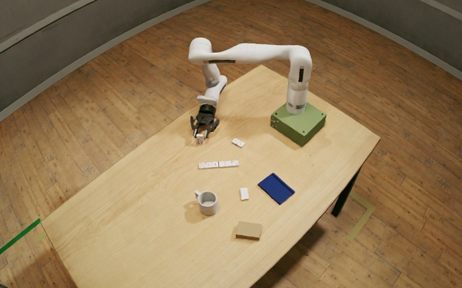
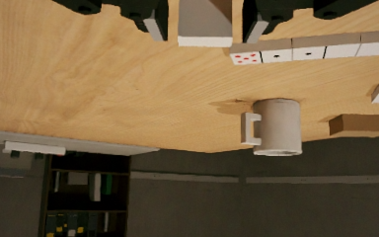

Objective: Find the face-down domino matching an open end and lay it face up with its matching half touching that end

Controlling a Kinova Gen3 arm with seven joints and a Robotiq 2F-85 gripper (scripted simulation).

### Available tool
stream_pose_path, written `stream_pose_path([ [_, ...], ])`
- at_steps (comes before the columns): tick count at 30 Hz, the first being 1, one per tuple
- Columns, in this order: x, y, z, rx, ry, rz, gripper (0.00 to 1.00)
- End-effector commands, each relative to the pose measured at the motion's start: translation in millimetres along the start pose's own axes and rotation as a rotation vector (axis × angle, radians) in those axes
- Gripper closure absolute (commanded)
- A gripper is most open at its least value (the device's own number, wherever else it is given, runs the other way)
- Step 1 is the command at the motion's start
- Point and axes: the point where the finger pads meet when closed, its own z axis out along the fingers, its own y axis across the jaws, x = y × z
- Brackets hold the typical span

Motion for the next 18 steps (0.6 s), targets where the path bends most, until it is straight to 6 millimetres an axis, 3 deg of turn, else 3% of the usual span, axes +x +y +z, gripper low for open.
stream_pose_path([
  [1,1,0,0,0.000,0.001,-0.001,0.51],
  [8,2,0,-2,0.000,0.001,-0.001,0.51],
  [18,16,0,-25,0.000,0.001,-0.001,0.51],
])
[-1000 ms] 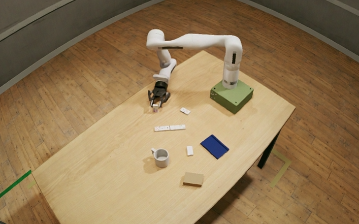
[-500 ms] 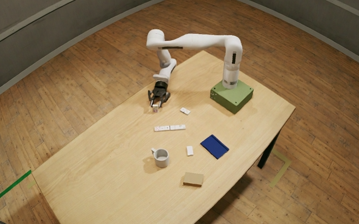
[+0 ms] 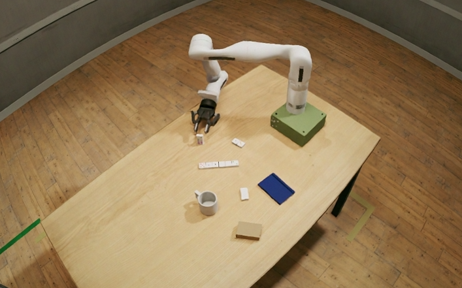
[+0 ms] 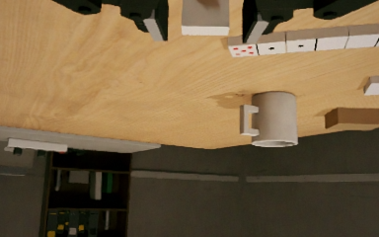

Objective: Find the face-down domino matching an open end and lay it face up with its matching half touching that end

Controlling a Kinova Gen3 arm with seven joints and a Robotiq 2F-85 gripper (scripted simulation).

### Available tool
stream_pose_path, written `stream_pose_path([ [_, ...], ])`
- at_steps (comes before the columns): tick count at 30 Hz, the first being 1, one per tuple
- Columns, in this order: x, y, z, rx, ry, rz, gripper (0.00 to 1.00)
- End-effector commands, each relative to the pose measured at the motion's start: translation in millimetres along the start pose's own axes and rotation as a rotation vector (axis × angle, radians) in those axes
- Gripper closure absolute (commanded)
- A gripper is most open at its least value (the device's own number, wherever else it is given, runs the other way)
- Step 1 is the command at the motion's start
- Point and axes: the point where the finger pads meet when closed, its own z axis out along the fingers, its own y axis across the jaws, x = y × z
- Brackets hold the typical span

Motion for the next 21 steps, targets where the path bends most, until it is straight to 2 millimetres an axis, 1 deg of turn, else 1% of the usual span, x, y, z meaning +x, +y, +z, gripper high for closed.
stream_pose_path([
  [1,5,0,-8,0.000,0.001,-0.001,0.51],
  [7,19,0,-31,0.000,0.001,-0.001,0.51],
  [11,25,0,-41,0.000,0.001,-0.001,0.51],
  [15,27,0,-45,0.000,0.001,-0.001,0.51],
  [21,27,0,-45,0.000,0.001,-0.001,0.51],
])
